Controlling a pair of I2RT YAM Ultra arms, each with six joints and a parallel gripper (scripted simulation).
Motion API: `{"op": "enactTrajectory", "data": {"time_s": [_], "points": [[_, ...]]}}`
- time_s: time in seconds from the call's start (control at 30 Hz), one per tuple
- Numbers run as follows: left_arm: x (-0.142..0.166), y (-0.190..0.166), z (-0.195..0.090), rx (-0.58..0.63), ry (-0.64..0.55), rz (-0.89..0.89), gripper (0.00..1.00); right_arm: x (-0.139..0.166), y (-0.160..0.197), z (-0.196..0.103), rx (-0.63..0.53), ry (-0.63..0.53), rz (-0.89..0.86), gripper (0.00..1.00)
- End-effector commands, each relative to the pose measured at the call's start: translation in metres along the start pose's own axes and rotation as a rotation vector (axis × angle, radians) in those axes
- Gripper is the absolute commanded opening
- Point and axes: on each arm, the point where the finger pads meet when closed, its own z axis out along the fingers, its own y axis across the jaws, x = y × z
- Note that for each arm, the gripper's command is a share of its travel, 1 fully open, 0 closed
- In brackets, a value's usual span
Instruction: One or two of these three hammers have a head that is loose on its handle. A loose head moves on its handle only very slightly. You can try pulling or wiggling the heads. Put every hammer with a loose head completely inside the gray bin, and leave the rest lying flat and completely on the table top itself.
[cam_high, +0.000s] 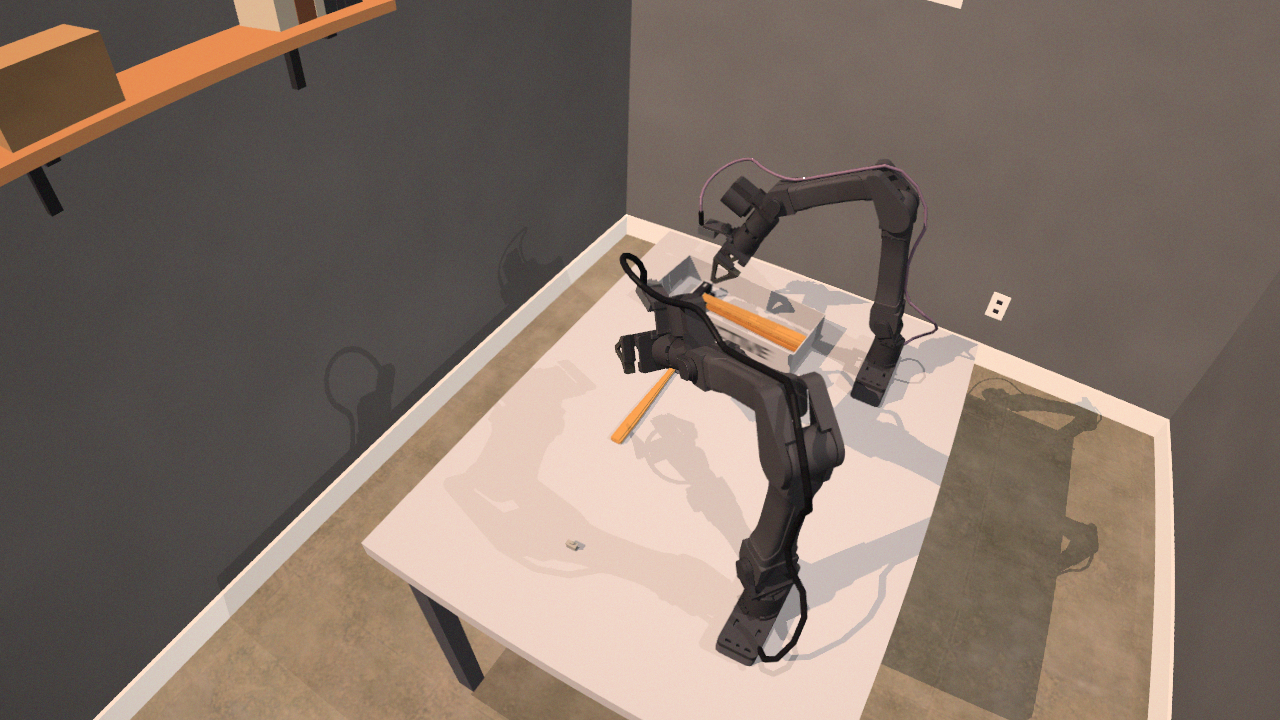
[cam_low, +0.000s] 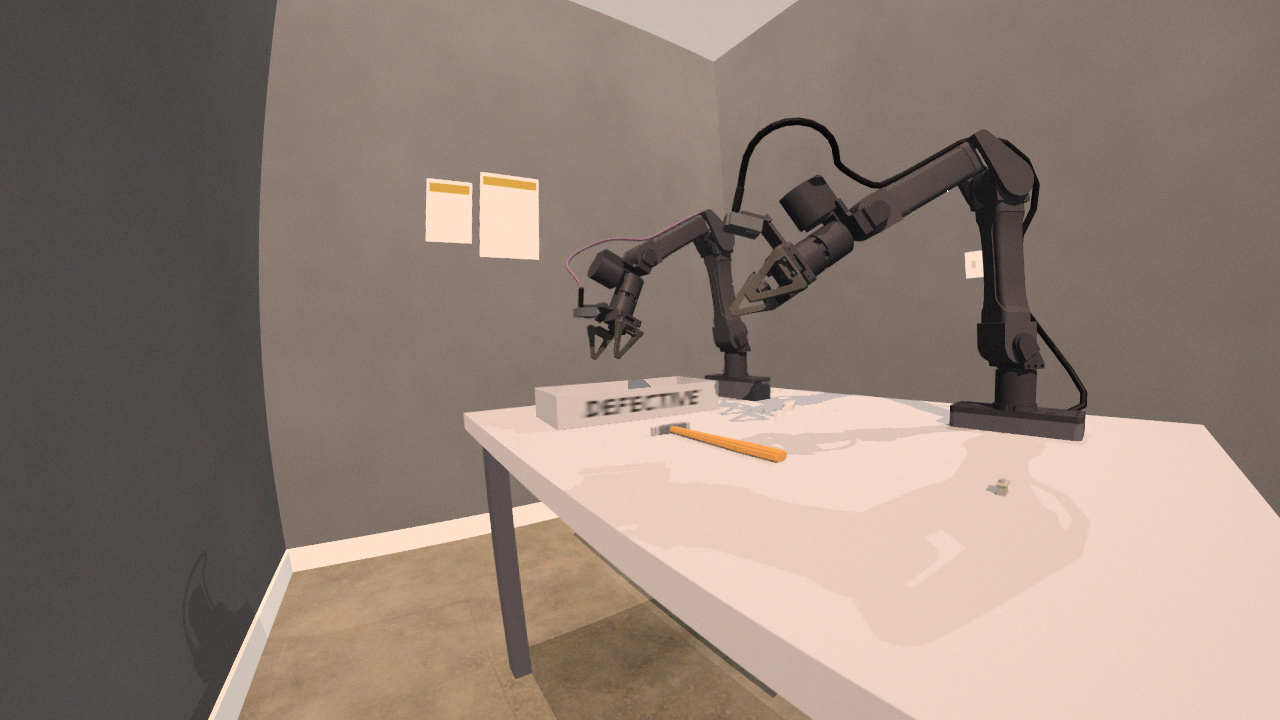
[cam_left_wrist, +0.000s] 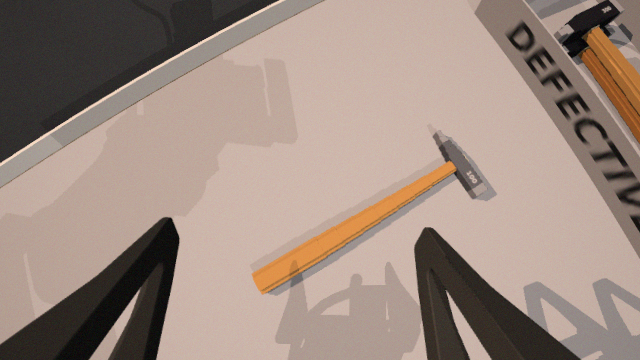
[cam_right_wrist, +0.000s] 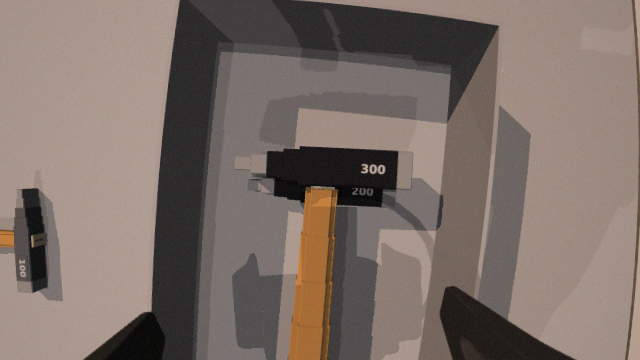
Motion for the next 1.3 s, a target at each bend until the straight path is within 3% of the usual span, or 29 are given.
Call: {"op": "enactTrajectory", "data": {"time_s": [0.0,0.03,0.1,0.27,0.5,0.87,1.27], "points": [[-0.024,0.05,-0.047,-0.097,-0.134,-0.056,1.0,-0.014,-0.005,-0.006,0.005,-0.038,0.004,1.0],[-0.028,0.065,-0.061,-0.122,-0.162,-0.074,1.0,-0.014,-0.005,-0.006,0.005,-0.038,0.004,1.0],[-0.028,0.065,-0.061,-0.122,-0.162,-0.074,1.0,-0.014,-0.005,-0.006,0.005,-0.038,0.004,1.0],[-0.056,0.143,-0.141,-0.259,-0.339,-0.183,1.0,-0.014,-0.005,-0.006,0.005,-0.038,0.004,1.0],[-0.079,0.217,-0.21,-0.42,-0.489,-0.262,1.0,-0.014,-0.005,-0.006,0.005,-0.038,0.004,1.0],[-0.08,0.255,-0.233,-0.519,-0.515,-0.29,1.0,-0.014,-0.005,-0.006,0.005,-0.038,0.004,1.0],[-0.078,0.252,-0.231,-0.512,-0.513,-0.289,1.0,-0.011,-0.002,-0.006,0.002,-0.032,-0.001,1.0]]}}
